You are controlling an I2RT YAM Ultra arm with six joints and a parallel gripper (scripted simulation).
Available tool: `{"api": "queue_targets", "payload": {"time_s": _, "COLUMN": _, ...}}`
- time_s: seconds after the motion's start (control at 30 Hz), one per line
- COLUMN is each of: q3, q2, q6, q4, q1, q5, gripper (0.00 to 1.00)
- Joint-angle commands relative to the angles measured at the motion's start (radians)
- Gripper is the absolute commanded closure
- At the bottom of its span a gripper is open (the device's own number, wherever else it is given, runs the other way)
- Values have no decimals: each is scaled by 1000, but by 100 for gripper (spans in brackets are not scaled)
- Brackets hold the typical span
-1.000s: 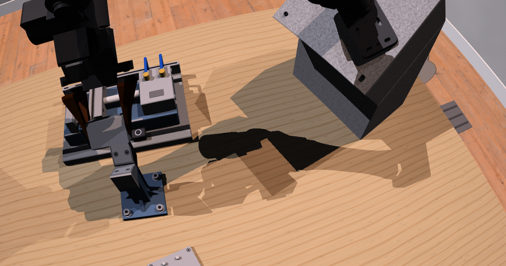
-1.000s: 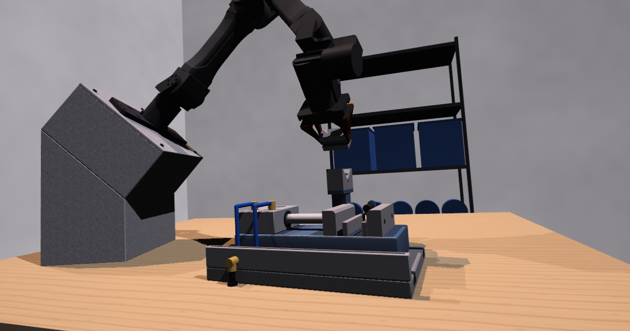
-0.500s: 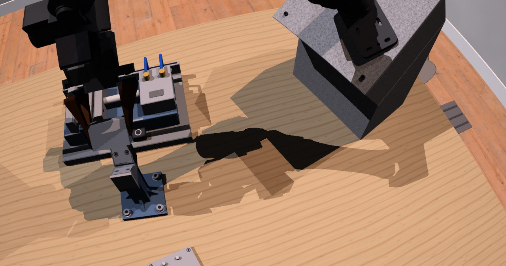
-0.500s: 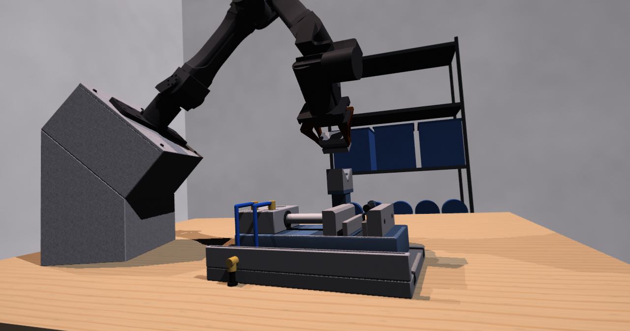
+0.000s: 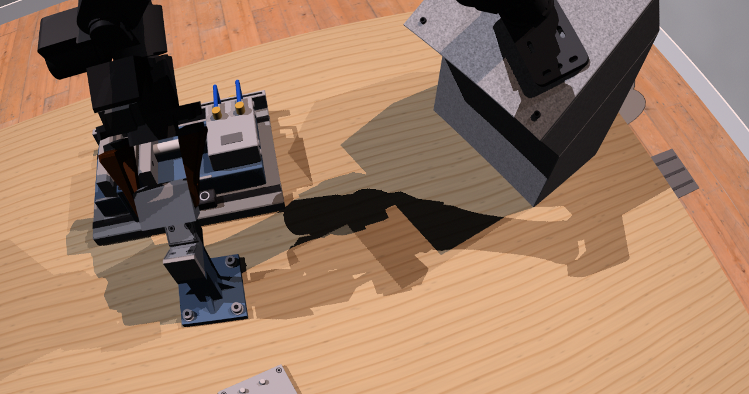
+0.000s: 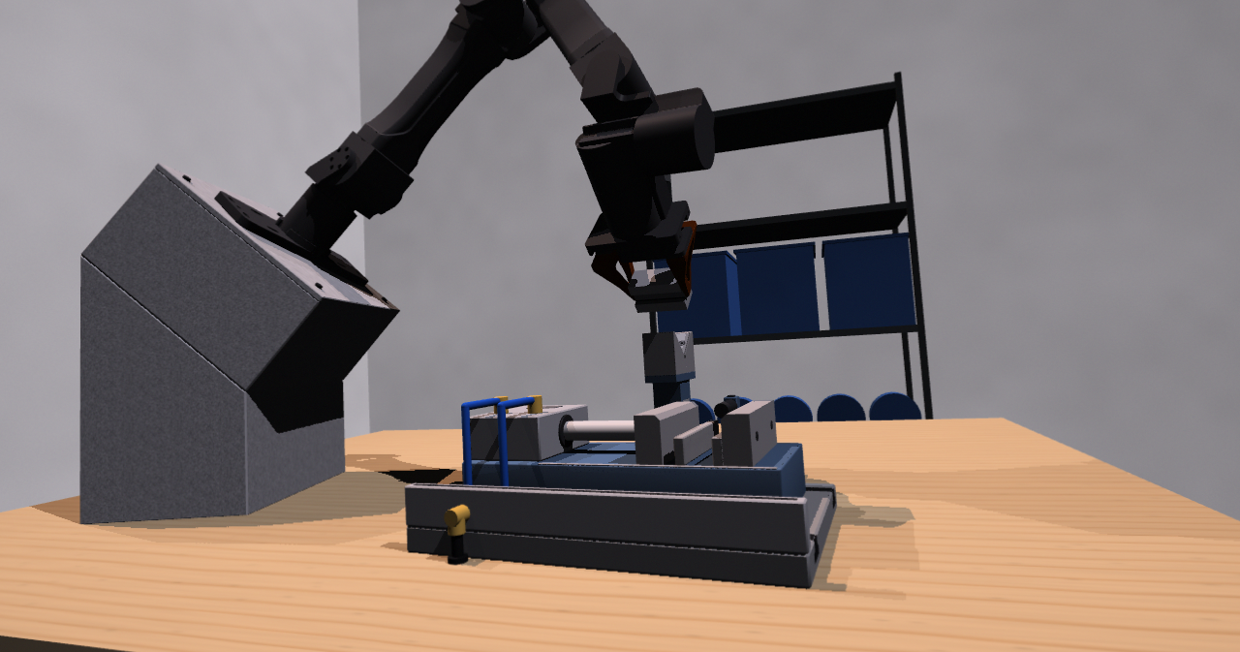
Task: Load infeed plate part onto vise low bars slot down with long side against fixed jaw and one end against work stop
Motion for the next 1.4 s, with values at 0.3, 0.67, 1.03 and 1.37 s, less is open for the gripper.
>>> {"api": "queue_targets", "payload": {"time_s": 0.3, "q3": -26, "q2": 1, "q6": 36, "q4": 75, "q1": 9, "q5": -28, "gripper": 100}}
{"api": "queue_targets", "payload": {"time_s": 0.67, "q3": -25, "q2": 41, "q6": 59, "q4": 129, "q1": 22, "q5": -21, "gripper": 100}}
{"api": "queue_targets", "payload": {"time_s": 1.03, "q3": -29, "q2": 71, "q6": 84, "q4": 193, "q1": 40, "q5": -13, "gripper": 100}}
{"api": "queue_targets", "payload": {"time_s": 1.37, "q3": -19, "q2": 94, "q6": 100, "q4": 234, "q1": 48, "q5": -8, "gripper": 100}}
